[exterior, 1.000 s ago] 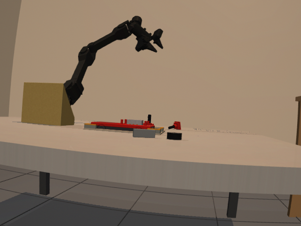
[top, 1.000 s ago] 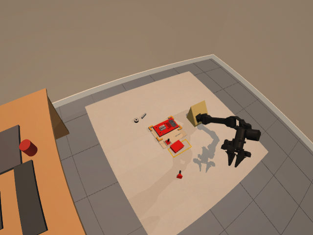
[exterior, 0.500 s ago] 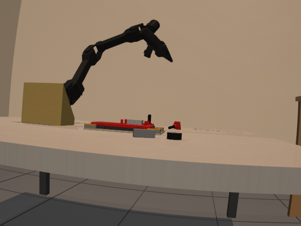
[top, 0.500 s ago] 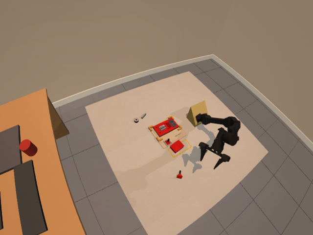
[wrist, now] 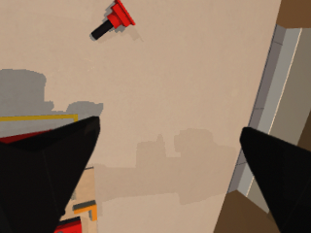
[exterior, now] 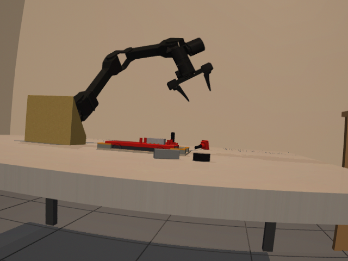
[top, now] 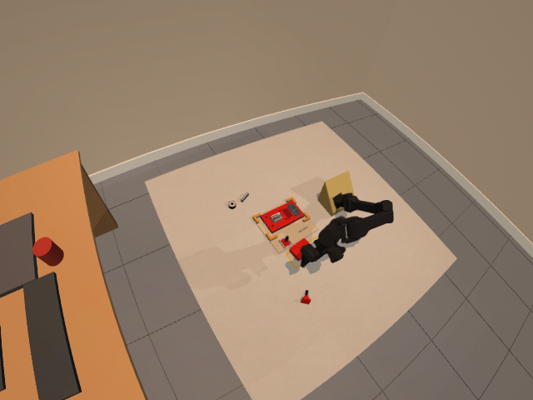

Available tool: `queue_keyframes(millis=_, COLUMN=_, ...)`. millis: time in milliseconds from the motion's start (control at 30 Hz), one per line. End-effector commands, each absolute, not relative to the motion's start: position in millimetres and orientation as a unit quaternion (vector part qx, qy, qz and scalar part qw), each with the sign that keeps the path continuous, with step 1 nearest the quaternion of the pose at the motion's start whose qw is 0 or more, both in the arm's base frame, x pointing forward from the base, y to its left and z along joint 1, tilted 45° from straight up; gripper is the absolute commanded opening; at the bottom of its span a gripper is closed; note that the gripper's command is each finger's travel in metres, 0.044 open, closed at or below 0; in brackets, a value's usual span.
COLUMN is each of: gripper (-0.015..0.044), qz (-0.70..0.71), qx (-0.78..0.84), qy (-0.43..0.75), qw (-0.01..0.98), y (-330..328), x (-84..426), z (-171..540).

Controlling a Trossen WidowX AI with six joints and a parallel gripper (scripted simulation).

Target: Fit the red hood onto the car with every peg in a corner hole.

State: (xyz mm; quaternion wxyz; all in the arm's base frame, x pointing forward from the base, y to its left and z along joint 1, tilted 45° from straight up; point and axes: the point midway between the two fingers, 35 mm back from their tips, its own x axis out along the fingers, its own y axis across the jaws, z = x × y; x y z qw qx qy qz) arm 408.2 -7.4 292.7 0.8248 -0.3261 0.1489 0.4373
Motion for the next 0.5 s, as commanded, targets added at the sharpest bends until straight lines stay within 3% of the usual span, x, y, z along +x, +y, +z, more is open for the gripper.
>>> queue_keyframes(millis=0, gripper=0.0440, qz=0.434, qx=-0.181, qy=0.265, qw=0.842, y=-8.4, x=399.6, z=245.4)
queue_keyframes(millis=167, gripper=0.0440, qz=0.389, qx=0.028, qy=0.429, qw=0.814, y=-6.8, x=376.2, z=183.0)
queue_keyframes(millis=333, gripper=0.0440, qz=0.302, qx=0.217, qy=0.576, qw=0.728, y=-0.4, x=340.7, z=131.5)
queue_keyframes(millis=467, gripper=0.0440, qz=0.269, qx=0.266, qy=0.615, qw=0.692, y=3.1, x=327.2, z=119.4)
